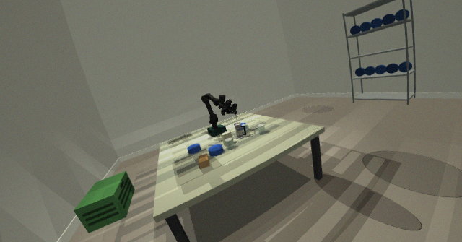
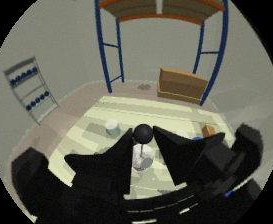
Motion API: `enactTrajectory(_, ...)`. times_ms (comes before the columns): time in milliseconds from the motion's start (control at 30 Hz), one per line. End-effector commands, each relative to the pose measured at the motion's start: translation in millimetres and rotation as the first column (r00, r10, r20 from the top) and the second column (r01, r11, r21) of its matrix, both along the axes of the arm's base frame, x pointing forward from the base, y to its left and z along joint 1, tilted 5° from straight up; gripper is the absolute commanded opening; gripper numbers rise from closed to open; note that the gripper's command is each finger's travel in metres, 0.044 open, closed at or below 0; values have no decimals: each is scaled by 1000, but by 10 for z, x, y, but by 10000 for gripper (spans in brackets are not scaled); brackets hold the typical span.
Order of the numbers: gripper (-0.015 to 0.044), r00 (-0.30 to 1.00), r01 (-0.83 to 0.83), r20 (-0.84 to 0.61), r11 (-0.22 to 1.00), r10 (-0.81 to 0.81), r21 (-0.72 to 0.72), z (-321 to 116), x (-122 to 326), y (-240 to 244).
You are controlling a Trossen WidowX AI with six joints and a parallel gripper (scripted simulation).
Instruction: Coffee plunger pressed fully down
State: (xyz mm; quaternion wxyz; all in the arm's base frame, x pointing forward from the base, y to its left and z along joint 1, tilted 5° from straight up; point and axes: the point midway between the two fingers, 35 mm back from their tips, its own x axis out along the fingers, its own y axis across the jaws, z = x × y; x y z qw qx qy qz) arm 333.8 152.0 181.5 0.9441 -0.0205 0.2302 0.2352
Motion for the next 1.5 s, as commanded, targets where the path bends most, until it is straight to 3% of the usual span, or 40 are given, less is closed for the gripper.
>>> enactTrajectory(0,120,998,3,-68,1000,-5,-27,-315,-47,-14)
enactTrajectory(933,120,998,3,-68,1000,-5,-26,-756,19,75)
enactTrajectory(1467,120,998,3,-67,1000,-4,-26,-781,140,151)
